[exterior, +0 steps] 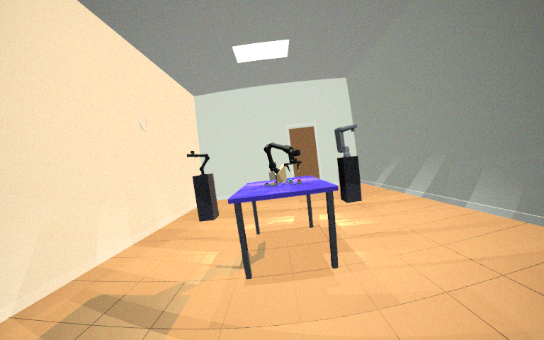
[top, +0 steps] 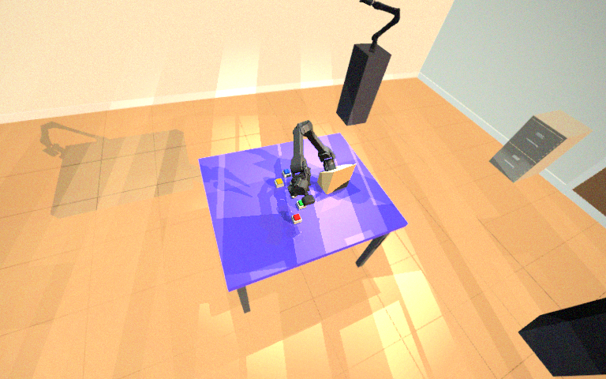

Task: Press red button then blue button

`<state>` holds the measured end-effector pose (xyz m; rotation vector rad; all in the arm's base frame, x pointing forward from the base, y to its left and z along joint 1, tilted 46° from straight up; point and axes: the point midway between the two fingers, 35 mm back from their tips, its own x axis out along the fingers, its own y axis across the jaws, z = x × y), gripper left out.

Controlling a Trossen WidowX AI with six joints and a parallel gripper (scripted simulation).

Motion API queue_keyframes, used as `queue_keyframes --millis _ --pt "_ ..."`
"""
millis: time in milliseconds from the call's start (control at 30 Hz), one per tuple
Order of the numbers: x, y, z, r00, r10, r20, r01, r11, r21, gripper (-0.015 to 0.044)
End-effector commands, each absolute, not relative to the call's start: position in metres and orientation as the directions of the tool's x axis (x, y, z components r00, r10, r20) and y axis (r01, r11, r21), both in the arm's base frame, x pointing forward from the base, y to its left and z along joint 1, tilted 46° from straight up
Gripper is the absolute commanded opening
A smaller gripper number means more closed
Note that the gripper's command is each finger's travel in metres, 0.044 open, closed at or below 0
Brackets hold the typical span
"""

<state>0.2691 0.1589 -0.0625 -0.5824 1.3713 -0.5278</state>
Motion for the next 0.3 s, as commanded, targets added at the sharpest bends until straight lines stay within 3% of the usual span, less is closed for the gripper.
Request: queue_keyframes --millis 0,267 --pt "0.2426 0.1839 -0.0945 0.122 -0.693 -0.711 0.019 0.718 -0.696 0.0400" --pt "0.2411 0.1852 -0.0962 0.123 -0.694 -0.709 0.019 0.716 -0.698 0.0400"
